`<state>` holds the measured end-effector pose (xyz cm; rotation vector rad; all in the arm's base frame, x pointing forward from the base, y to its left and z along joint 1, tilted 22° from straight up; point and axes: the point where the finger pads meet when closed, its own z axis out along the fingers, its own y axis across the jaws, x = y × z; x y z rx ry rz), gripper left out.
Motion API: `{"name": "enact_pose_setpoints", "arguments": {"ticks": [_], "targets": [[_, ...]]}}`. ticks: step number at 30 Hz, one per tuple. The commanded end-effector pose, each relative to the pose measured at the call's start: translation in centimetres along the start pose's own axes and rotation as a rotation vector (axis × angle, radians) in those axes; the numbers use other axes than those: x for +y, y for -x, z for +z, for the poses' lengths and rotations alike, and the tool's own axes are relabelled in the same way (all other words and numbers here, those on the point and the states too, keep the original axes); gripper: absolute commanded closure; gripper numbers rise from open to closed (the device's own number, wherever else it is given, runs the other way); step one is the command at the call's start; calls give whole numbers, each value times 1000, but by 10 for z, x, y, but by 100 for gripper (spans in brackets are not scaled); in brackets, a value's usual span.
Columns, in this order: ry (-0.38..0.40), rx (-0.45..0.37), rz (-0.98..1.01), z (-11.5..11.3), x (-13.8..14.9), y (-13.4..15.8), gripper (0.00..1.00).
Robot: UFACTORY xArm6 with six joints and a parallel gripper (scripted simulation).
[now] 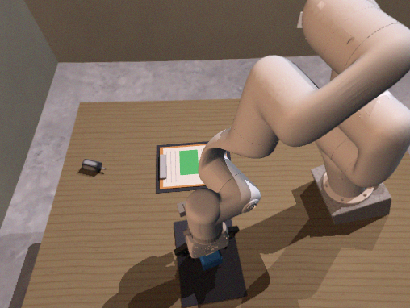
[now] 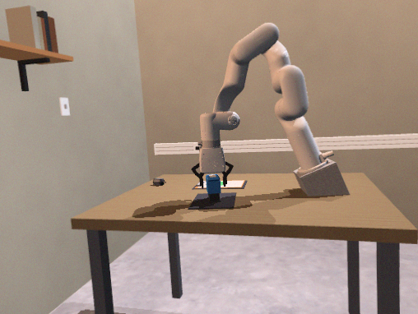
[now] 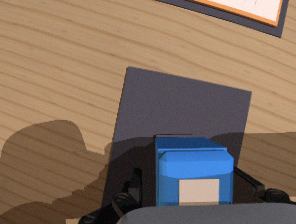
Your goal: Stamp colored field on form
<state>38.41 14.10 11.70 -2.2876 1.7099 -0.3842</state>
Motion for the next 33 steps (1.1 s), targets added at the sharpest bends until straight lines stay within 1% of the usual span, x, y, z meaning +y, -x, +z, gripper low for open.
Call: {"name": "enact_pose_setpoints", "arguments": {"ticks": [1,5,6,33], "targets": [[-3,0,0,0,-1,0,3],[-3,0,0,0,-1,0,3],[-3,0,0,0,-1,0,65],[-3,0,0,0,-1,0,65]]}}
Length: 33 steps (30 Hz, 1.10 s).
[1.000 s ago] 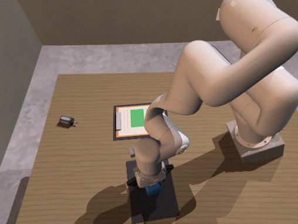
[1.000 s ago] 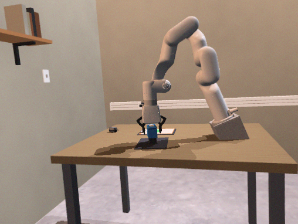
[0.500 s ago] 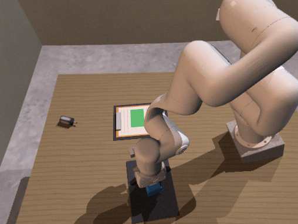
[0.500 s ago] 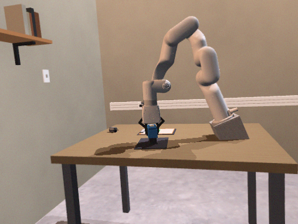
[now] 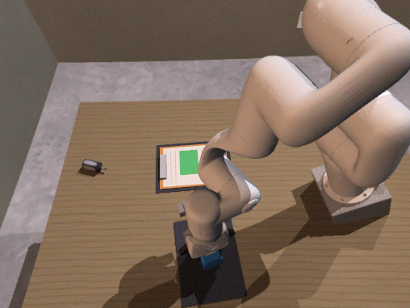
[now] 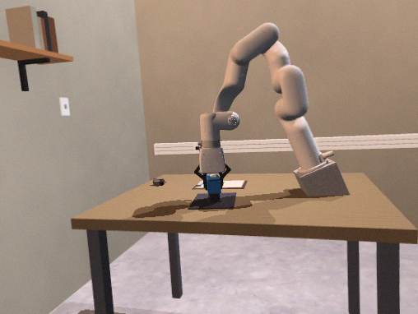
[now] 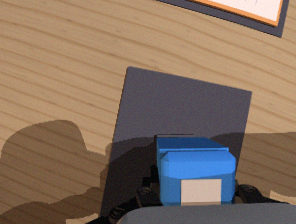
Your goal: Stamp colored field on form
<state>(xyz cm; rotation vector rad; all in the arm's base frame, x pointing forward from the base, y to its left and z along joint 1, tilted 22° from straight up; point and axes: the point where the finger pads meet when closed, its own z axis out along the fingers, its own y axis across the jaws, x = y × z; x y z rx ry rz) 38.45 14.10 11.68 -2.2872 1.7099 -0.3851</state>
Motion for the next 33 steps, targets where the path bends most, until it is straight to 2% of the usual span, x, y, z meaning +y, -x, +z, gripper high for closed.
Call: {"name": "enact_pose_setpoints", "arguments": {"ticks": [1,19,28,33], "targets": [[-2,0,0,-1,-1,0,65],[-2,0,0,-1,-1,0,65],[-2,0,0,-36,-1,0,65],[-2,0,0,-41,-1,0,65]]}}
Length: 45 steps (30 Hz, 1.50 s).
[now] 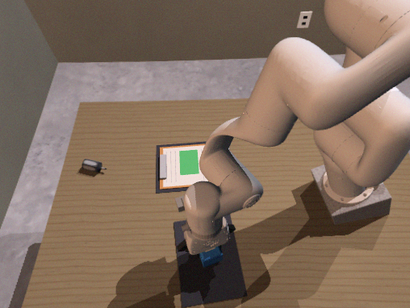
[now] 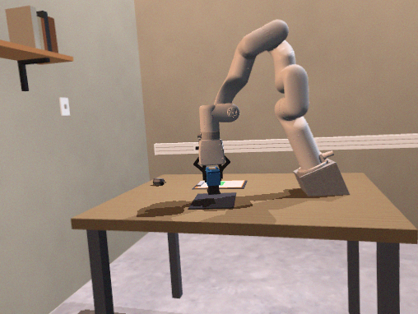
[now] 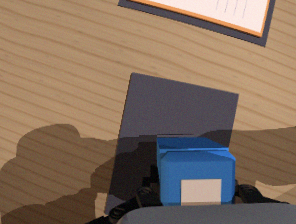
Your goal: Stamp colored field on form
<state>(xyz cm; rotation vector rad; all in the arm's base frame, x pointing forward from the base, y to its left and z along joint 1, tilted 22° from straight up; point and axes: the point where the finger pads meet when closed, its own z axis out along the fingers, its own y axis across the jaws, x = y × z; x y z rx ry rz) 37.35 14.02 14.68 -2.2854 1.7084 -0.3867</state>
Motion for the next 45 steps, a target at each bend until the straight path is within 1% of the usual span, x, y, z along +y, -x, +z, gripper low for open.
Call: {"name": "enact_pose_setpoints", "arguments": {"ticks": [1,9,11,13,15,19,23,30,32,33,39,40,43,45], "targets": [[0,0,0,-9,0,0,65],[1,0,1,-9,0,-2,65],[7,2,10,-7,-2,-11,65],[18,5,30,-5,-5,-32,65],[18,5,30,-5,-5,-32,65],[47,7,101,0,-6,-101,65],[48,-2,191,-2,3,-141,65],[3,-1,282,-7,26,-217,65],[3,-1,282,-7,26,-217,65],[1,0,285,-9,35,-248,65],[0,0,286,-11,49,-306,65],[0,0,286,-10,50,-311,65],[0,0,286,-10,50,-313,65],[0,0,286,-9,51,-321,65]]}}
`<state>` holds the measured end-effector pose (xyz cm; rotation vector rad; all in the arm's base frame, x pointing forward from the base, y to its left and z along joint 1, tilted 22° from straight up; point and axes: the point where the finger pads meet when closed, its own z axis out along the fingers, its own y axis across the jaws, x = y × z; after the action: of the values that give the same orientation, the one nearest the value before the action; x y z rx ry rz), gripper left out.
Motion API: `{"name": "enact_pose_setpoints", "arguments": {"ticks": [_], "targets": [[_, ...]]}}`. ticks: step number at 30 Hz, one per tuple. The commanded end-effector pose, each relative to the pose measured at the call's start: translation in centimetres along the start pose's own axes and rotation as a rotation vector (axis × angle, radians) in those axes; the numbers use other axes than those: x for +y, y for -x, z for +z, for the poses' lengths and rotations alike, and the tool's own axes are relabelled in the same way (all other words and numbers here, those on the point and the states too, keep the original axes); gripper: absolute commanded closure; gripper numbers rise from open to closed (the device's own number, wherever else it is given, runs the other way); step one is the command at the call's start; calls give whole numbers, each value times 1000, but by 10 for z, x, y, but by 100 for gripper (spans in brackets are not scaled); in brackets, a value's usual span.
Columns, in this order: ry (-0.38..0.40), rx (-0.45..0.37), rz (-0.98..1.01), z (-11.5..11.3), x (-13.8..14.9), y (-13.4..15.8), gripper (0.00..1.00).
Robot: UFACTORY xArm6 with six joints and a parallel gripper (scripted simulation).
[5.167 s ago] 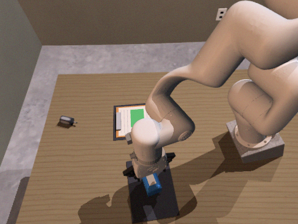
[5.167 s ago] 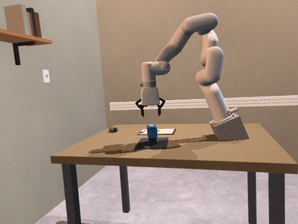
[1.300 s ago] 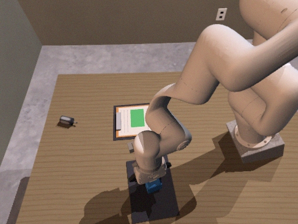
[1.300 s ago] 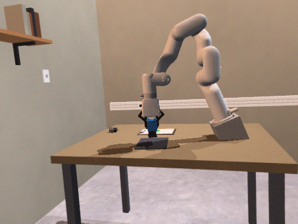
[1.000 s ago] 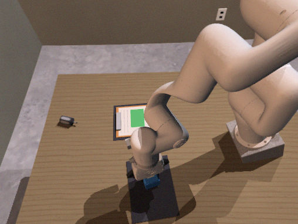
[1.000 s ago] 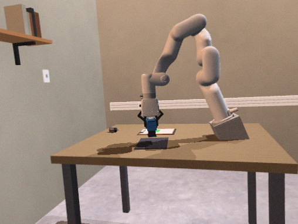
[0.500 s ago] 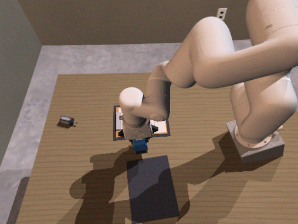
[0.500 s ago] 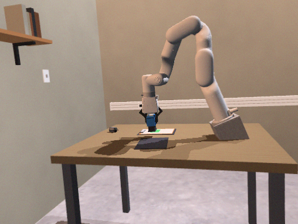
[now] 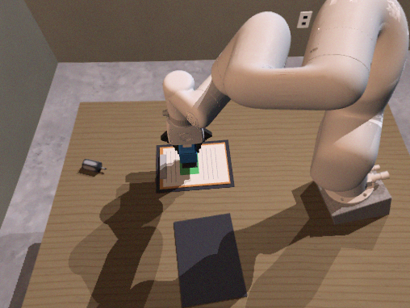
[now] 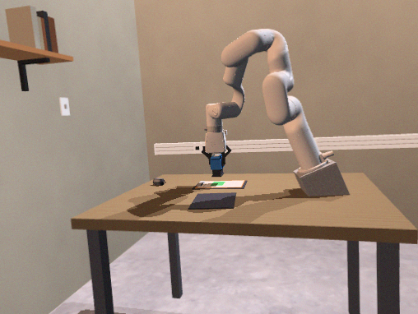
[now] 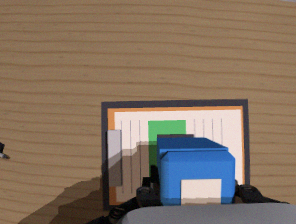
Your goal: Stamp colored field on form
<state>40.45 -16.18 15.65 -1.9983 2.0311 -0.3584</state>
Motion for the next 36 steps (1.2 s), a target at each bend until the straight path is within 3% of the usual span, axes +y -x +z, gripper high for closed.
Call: {"name": "enact_pose_setpoints", "arguments": {"ticks": [1,7,16,25,36], "targets": [[-4,-37,-10,5,-9,-27,65],[-4,-37,-10,8,-13,-49,65],[-4,-37,-10,8,-13,-51,65],[-4,-37,-10,4,-7,-15,65],[-4,-37,-10,3,-6,-13,65]]}}
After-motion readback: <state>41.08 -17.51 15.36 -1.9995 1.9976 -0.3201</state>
